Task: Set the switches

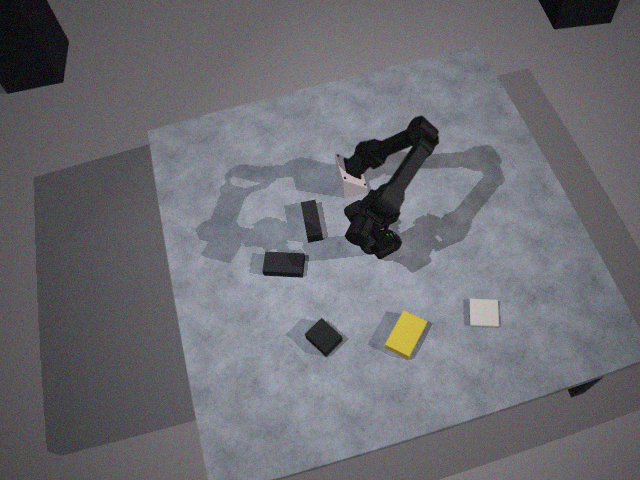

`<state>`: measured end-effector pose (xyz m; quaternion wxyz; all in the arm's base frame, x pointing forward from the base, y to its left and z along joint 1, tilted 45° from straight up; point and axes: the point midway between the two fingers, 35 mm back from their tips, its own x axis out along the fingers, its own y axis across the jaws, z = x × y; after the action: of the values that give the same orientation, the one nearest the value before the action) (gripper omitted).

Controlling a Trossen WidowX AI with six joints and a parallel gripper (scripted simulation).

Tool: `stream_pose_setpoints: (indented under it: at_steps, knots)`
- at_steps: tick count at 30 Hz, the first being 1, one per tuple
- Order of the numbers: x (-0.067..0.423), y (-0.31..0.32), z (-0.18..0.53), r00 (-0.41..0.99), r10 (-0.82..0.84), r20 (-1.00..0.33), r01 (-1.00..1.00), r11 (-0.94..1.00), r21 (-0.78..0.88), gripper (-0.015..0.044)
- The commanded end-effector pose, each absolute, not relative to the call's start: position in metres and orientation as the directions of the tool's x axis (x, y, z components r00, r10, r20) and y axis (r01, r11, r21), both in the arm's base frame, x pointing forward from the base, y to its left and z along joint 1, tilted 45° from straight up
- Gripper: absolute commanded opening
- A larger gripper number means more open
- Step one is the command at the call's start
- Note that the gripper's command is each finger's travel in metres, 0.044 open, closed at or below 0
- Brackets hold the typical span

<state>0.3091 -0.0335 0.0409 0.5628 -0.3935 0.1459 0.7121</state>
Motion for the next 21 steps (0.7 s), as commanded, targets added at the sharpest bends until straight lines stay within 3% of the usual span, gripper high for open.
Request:
stream_pose_setpoints:
  at_steps: [1, 21]
  knots:
    - [0.309, -0.029, 0.036, -0.074, 0.693, -0.717, -0.914, -0.334, -0.229, 0.0338]
    - [0.312, -0.030, 0.021, -0.073, 0.693, -0.717, -0.914, -0.334, -0.229, 0.0338]
